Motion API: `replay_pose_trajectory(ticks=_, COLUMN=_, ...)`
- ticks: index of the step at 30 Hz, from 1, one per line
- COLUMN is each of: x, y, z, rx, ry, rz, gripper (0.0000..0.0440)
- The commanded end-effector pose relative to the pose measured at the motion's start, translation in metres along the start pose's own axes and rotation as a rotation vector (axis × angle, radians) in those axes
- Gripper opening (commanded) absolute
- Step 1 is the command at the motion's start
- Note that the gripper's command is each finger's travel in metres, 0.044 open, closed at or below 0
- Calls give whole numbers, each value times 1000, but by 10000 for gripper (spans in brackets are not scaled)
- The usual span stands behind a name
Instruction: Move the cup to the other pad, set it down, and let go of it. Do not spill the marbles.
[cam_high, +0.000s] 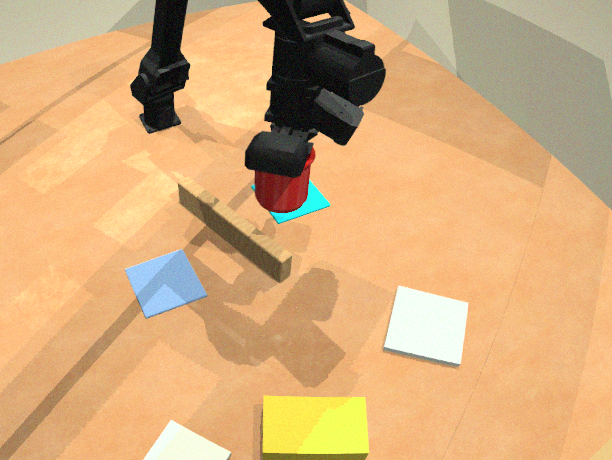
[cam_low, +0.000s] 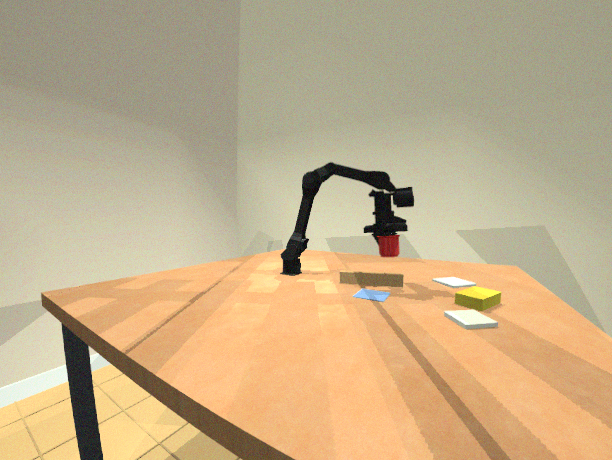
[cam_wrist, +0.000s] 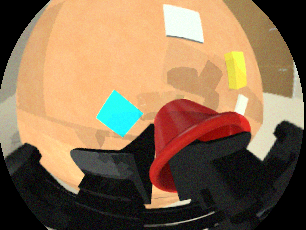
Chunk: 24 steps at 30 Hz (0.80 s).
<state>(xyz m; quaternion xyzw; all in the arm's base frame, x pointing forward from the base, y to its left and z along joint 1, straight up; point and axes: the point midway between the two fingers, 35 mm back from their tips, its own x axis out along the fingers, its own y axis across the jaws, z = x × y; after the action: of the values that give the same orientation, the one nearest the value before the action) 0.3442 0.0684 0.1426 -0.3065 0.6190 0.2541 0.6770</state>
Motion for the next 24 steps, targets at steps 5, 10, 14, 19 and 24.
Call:
replay_pose_trajectory(ticks=5, x=1, y=25, z=15, rx=-27, ry=-25, rz=-2, gripper=0)
replay_pose_trajectory(ticks=10, x=5, y=41, z=21, rx=-42, ry=-31, rz=-2, gripper=0)
replay_pose_trajectory(ticks=14, x=11, y=52, z=22, rx=-48, ry=-30, rz=-1, gripper=0)
replay_pose_trajectory(ticks=19, x=22, y=62, z=19, rx=-47, ry=-24, rz=-2, gripper=0)
replay_pose_trajectory(ticks=24, x=33, y=71, z=15, rx=-39, ry=-19, rz=-2, gripper=0)
